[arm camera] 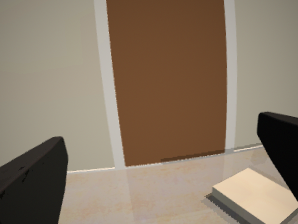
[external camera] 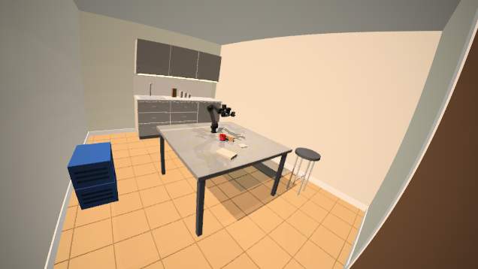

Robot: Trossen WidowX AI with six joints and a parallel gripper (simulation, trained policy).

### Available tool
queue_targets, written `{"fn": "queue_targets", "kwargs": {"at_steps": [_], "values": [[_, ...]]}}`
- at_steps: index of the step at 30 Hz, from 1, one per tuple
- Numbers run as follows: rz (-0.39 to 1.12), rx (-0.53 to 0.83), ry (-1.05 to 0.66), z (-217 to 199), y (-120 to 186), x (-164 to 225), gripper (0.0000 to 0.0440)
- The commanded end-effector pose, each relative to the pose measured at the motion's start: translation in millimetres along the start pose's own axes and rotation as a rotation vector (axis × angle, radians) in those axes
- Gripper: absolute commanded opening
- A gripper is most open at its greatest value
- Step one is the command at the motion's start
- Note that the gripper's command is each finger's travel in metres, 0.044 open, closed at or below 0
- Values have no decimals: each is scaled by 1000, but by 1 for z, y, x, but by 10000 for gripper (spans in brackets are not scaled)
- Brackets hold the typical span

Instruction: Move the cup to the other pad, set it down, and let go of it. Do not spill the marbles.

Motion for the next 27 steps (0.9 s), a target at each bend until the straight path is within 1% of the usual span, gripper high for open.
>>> {"fn": "queue_targets", "kwargs": {"at_steps": [1,12,14,17,27], "values": [[6,0,-4,1,0,0,374],[124,-39,-55,13,-3,8,85],[152,-52,-64,17,-4,10,48],[193,-75,-81,22,-6,11,48],[332,-141,-132,39,-13,13,84]]}}
Point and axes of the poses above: the point midway between the two fingers, 35 mm back from their tips, its own y axis back along the fingers, its own z axis across the jaws, x = y × z, the point moved 7 cm from there along y, back along the fingers, and after that the axes turned 9 degrees about y, right-handed, at the moved point
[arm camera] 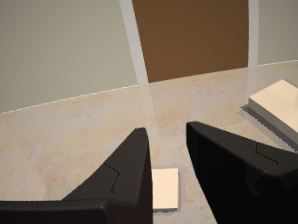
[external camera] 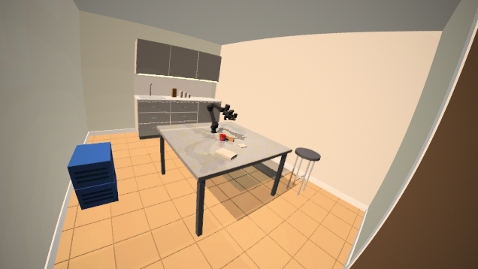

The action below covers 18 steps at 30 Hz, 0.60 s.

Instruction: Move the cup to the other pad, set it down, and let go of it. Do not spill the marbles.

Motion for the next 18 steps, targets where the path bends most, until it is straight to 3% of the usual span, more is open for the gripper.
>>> {"fn": "queue_targets", "kwargs": {"at_steps": [1,18], "values": [[45,-19,-18,6,-4,-3,86],[302,-56,-72,25,-19,-2,94]]}}
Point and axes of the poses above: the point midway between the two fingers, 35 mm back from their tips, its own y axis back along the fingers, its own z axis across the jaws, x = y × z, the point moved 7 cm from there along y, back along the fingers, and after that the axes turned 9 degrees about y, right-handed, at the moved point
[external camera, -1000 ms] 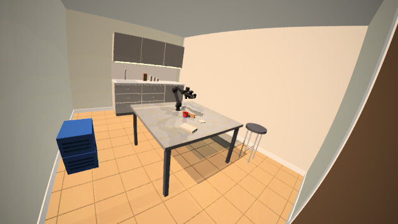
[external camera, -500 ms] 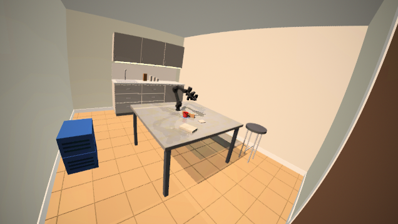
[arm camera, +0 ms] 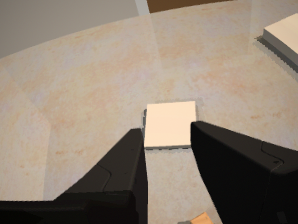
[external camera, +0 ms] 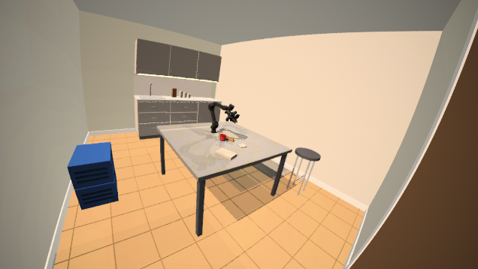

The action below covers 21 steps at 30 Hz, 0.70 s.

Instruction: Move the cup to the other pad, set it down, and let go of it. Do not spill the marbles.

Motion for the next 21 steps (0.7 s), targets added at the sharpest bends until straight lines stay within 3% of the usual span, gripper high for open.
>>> {"fn": "queue_targets", "kwargs": {"at_steps": [1,21], "values": [[49,0,-10,4,-3,-3,93],[375,31,2,11,-22,3,91]]}}
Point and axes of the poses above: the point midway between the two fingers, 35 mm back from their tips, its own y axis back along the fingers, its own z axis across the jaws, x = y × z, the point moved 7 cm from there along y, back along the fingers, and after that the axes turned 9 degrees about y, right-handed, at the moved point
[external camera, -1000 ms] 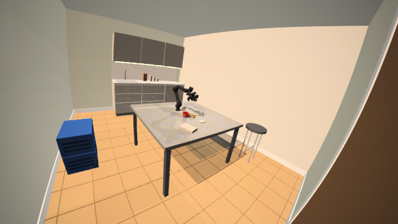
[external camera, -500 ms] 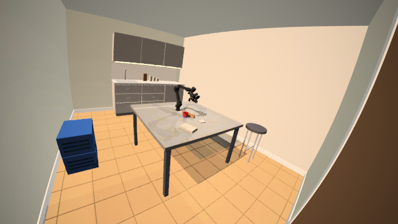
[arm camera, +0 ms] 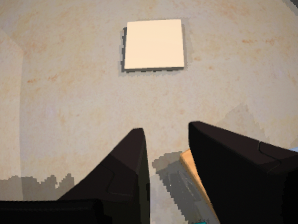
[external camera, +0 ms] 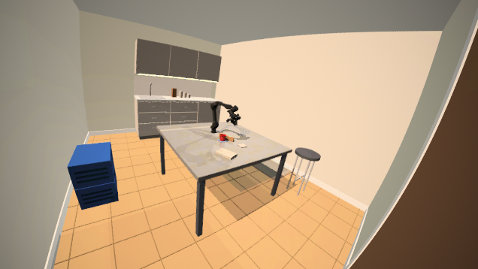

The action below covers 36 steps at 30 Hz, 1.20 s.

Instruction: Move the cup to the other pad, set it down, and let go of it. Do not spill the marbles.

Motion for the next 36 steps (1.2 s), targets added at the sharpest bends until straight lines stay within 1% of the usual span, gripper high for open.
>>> {"fn": "queue_targets", "kwargs": {"at_steps": [1,9,19,36], "values": [[51,13,6,0,-3,-2,94],[179,37,31,-2,-10,-1,107],[336,64,74,-10,-19,2,113],[589,87,161,-35,-34,12,90]]}}
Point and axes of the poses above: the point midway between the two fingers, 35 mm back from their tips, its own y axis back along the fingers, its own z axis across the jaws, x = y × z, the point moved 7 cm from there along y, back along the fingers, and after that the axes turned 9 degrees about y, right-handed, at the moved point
